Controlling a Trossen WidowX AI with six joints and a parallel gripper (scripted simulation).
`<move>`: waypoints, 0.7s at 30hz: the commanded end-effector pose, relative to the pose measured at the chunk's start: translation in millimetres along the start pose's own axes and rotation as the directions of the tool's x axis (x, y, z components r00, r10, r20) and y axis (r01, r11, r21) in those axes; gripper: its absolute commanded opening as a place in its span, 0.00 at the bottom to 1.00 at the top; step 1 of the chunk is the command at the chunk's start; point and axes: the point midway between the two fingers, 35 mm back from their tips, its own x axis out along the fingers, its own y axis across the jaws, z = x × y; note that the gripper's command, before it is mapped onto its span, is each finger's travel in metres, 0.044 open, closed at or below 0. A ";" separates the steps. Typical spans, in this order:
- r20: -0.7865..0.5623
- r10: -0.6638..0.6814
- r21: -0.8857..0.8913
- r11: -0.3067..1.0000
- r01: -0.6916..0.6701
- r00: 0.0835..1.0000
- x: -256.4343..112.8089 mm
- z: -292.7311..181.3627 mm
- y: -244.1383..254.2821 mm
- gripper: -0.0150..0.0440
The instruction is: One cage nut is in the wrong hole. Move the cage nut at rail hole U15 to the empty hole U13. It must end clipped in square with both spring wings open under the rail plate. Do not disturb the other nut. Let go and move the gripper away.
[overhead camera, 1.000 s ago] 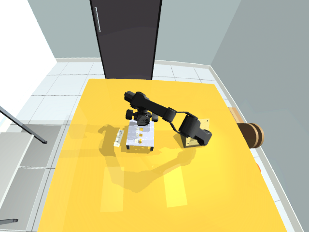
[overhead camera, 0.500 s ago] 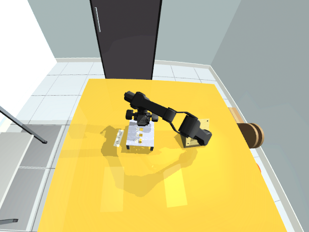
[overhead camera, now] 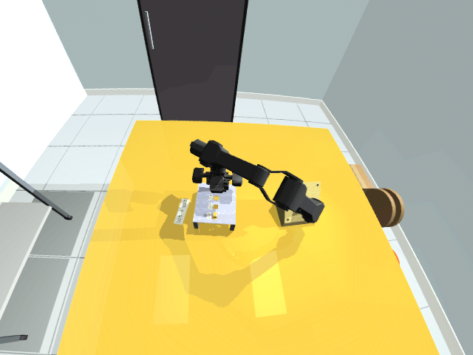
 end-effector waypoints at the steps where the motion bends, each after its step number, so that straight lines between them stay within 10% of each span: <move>1: 0.000 0.000 0.000 1.000 0.000 1.000 0.0 0.0 0.0 0.31; 21: 0.000 -0.001 -0.007 1.000 0.001 1.000 -0.1 0.6 0.6 0.31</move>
